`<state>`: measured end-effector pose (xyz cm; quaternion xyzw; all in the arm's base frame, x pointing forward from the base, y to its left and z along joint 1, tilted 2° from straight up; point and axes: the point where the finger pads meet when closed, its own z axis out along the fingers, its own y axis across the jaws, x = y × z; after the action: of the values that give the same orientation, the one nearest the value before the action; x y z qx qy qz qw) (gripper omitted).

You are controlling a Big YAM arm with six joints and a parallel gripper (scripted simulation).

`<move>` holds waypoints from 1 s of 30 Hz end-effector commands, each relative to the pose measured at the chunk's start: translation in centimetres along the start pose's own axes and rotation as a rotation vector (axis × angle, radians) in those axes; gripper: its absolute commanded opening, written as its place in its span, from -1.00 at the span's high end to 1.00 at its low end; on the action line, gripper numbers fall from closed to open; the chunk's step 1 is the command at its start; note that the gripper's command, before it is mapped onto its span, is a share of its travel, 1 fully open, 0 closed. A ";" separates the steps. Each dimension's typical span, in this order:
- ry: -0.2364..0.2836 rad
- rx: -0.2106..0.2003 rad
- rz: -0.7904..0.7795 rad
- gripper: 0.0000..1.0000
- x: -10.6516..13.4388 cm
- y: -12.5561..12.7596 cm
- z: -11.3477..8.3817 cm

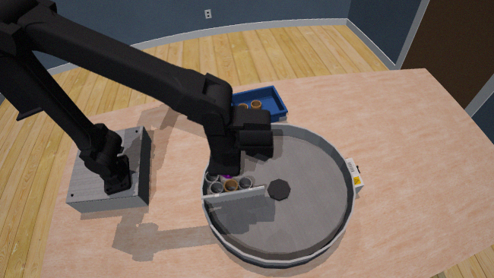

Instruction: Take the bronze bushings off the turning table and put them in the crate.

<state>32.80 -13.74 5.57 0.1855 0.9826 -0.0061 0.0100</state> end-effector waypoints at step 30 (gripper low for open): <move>-0.078 0.001 -0.003 0.71 -3.0 -0.3 -2.3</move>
<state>32.80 -13.74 5.57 0.1855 0.9826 -0.0061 0.0100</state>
